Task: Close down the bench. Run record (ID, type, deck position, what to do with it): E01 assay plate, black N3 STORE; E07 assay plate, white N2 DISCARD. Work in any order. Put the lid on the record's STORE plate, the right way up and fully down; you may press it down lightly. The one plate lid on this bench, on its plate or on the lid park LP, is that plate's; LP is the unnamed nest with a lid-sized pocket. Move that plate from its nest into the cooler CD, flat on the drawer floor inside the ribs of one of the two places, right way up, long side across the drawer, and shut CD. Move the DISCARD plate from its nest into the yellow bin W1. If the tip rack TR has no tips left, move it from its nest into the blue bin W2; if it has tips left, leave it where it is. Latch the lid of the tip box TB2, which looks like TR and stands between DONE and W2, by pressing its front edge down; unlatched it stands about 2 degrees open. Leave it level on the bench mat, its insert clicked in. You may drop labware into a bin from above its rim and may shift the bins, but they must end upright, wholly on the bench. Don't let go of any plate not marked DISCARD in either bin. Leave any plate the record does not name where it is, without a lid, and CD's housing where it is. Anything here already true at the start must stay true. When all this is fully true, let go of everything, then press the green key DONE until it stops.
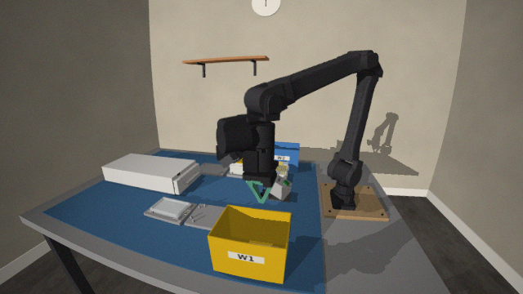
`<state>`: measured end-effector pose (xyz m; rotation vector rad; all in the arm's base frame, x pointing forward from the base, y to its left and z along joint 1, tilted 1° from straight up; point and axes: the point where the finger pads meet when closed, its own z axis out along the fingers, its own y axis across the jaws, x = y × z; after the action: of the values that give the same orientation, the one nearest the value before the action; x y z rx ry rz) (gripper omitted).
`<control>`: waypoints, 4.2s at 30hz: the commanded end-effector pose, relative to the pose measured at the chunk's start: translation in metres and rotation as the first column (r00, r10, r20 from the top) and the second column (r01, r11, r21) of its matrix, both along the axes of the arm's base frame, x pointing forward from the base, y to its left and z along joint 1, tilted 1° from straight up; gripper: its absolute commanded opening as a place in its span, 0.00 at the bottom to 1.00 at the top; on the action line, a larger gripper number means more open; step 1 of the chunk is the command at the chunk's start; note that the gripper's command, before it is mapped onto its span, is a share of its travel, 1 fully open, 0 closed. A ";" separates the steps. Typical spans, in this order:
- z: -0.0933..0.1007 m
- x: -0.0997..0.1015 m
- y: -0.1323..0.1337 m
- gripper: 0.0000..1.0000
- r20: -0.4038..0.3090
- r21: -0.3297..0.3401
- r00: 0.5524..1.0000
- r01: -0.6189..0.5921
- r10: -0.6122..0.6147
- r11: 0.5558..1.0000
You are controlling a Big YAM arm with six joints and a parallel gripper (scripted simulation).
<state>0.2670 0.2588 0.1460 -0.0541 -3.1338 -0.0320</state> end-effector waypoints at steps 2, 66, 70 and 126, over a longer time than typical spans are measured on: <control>0.012 0.001 -0.017 0.00 0.017 0.011 1.000 -0.018 0.018 1.000; 0.033 -0.032 -0.236 0.00 0.027 0.000 0.999 -0.018 0.018 1.000; 0.033 -0.035 -0.252 0.00 0.024 -0.003 1.000 -0.018 0.018 1.000; -0.064 -0.036 -0.270 0.00 0.013 -0.004 1.000 -0.025 0.026 1.000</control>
<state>0.2224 -0.0122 0.0793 -0.0273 -3.1199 -0.0325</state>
